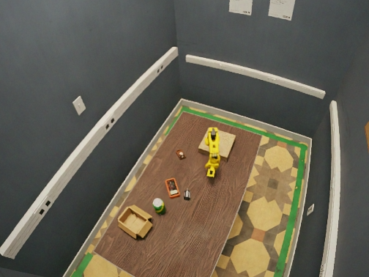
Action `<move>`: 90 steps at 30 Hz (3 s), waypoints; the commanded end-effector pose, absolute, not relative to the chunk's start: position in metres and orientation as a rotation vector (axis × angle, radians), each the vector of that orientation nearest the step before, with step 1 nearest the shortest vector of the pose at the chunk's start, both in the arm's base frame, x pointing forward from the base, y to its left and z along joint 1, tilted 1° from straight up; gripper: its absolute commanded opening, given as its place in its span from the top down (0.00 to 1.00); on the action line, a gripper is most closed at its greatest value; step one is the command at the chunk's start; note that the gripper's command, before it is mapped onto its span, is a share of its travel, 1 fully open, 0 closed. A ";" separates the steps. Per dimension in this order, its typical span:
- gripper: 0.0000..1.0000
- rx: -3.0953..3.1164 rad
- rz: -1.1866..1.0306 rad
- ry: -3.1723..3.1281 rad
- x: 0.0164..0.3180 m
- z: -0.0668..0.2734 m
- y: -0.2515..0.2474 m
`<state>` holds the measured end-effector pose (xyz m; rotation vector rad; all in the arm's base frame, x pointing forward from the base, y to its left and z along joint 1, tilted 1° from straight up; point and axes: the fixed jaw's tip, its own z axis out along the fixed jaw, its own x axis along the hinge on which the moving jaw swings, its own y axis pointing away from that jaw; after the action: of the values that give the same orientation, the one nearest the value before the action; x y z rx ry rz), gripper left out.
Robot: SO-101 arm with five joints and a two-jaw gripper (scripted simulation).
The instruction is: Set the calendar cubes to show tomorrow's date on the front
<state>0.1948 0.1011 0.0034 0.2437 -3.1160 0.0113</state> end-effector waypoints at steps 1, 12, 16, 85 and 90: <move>0.65 0.270 0.015 -3.104 0.194 0.002 0.102; 0.65 0.270 0.015 -3.104 0.194 0.000 0.102; 0.65 0.270 0.015 -3.104 0.194 -0.004 0.102; 0.75 0.270 0.014 -3.104 0.194 -0.038 0.094; 0.77 0.270 0.014 -3.104 0.195 -0.038 0.093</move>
<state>0.1981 0.0961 -0.0352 0.2589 -3.1199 0.0088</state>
